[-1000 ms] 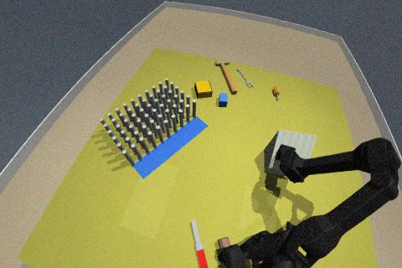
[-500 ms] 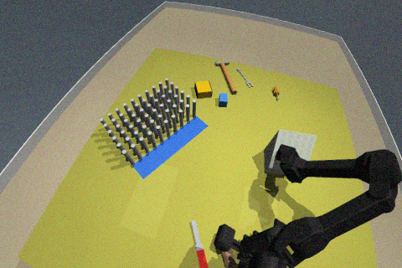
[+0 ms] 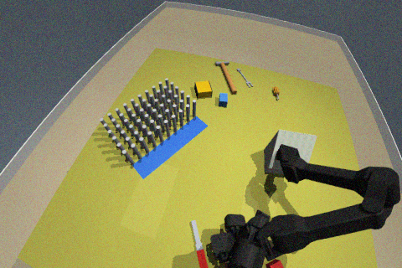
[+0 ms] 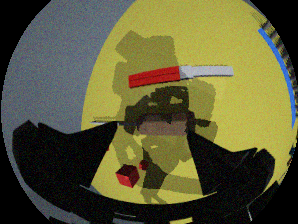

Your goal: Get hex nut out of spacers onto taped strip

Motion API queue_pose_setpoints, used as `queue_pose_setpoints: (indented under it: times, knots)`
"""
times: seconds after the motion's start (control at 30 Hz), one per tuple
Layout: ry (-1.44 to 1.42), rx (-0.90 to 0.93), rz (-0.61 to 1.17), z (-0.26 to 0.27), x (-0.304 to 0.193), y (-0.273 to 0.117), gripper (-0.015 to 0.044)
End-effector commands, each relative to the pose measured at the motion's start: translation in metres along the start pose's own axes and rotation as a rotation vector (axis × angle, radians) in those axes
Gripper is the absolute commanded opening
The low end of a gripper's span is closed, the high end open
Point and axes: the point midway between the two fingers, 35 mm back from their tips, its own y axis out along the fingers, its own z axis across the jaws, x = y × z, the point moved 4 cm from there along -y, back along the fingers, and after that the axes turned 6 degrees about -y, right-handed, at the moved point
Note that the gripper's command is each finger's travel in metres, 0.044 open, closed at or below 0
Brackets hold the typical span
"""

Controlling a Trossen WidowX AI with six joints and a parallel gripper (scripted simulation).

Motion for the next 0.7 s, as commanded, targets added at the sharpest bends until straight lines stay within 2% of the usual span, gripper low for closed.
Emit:
queue_pose_setpoints:
  times: [0.0, 0.2, 0.63, 0.67]
  knots:
    - [0.916, 0.093, 0.211, -0.0108, 0.0123, -0.0085, 0.0440]
    - [1.298, 0.085, 0.325, -0.0151, 0.0170, -0.0154, 0.0440]
    - [1.301, 0.085, 0.326, -0.0152, 0.0171, -0.0155, 0.0440]
    - [1.301, 0.085, 0.326, -0.0152, 0.0171, -0.0155, 0.0414]
